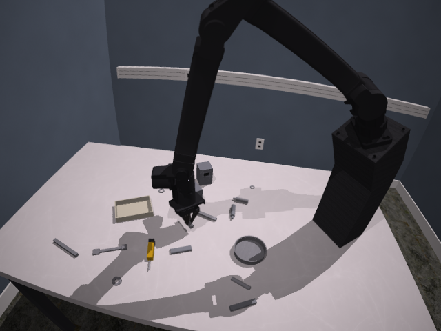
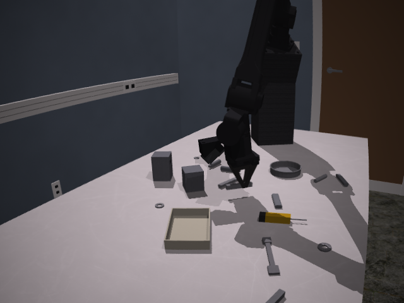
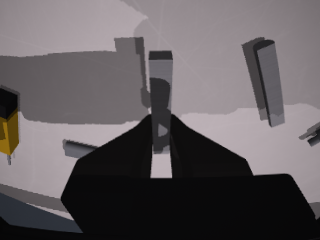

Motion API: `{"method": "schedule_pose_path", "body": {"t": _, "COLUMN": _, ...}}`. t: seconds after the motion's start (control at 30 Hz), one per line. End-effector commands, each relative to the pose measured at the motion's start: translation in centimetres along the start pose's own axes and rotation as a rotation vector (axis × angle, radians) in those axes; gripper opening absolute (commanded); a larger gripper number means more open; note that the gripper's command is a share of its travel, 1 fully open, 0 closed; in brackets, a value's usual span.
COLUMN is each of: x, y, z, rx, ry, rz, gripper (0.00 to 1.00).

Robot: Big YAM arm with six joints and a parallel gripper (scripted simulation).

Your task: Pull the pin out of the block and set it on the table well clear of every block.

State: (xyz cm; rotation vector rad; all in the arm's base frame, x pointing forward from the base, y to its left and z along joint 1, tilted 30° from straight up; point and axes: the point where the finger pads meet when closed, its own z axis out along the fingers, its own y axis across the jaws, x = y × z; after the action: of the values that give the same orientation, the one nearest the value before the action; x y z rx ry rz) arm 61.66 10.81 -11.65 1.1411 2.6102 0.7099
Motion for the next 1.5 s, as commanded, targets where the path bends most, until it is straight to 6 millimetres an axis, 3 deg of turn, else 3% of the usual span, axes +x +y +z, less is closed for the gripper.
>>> {"method": "schedule_pose_path", "body": {"t": 0.0, "x": 0.1, "y": 0.8, "z": 0.5, "rx": -0.004, "ry": -0.002, "rz": 0.002, "gripper": 0.0}}
{"method": "schedule_pose_path", "body": {"t": 1.47, "x": 0.5, "y": -0.6, "z": 2.5, "rx": 0.024, "ry": 0.017, "rz": 0.012, "gripper": 0.0}}
